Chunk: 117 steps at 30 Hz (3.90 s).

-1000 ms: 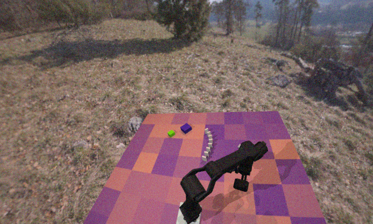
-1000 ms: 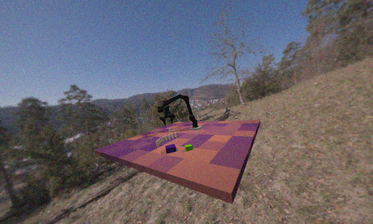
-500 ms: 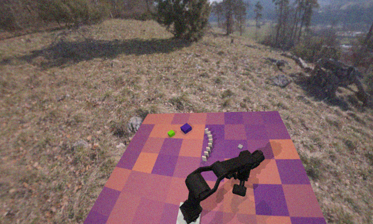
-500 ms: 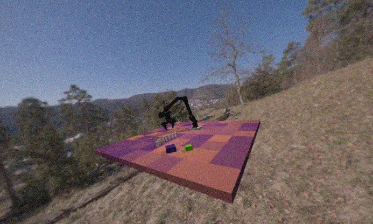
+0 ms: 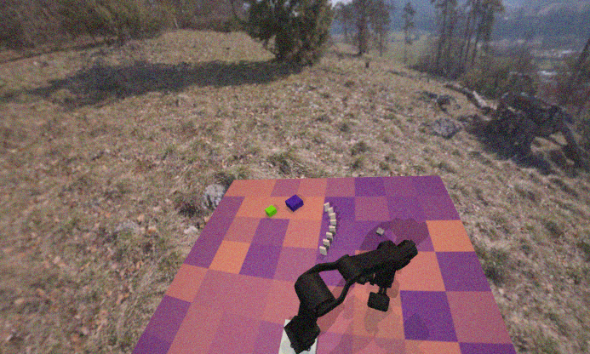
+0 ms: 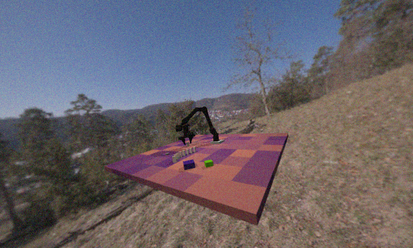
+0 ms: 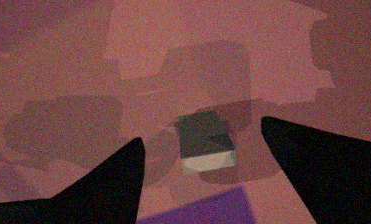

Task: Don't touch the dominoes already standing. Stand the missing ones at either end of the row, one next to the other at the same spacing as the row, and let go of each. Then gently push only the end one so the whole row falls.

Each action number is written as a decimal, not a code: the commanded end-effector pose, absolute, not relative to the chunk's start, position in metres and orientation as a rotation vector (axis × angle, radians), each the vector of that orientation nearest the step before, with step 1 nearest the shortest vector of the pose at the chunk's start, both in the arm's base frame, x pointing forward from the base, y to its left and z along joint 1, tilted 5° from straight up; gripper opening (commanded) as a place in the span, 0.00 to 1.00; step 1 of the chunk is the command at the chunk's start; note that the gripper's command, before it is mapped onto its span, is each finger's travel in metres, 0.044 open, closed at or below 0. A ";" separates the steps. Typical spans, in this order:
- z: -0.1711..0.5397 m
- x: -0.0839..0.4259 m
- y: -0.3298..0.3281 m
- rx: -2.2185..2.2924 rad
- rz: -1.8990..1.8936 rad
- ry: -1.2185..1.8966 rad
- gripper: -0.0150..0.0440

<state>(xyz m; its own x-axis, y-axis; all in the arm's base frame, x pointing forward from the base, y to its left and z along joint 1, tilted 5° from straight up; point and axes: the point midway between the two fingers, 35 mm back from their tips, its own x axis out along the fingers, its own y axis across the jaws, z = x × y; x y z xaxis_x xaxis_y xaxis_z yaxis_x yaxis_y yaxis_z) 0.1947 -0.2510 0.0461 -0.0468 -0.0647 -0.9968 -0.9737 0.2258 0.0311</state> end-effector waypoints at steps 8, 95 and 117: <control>0.046 0.194 -0.252 -1.074 1.037 1.391 0.44; 0.094 0.320 -0.014 0.163 -0.244 1.593 0.44; 0.032 0.309 -0.017 0.163 -0.244 1.594 0.44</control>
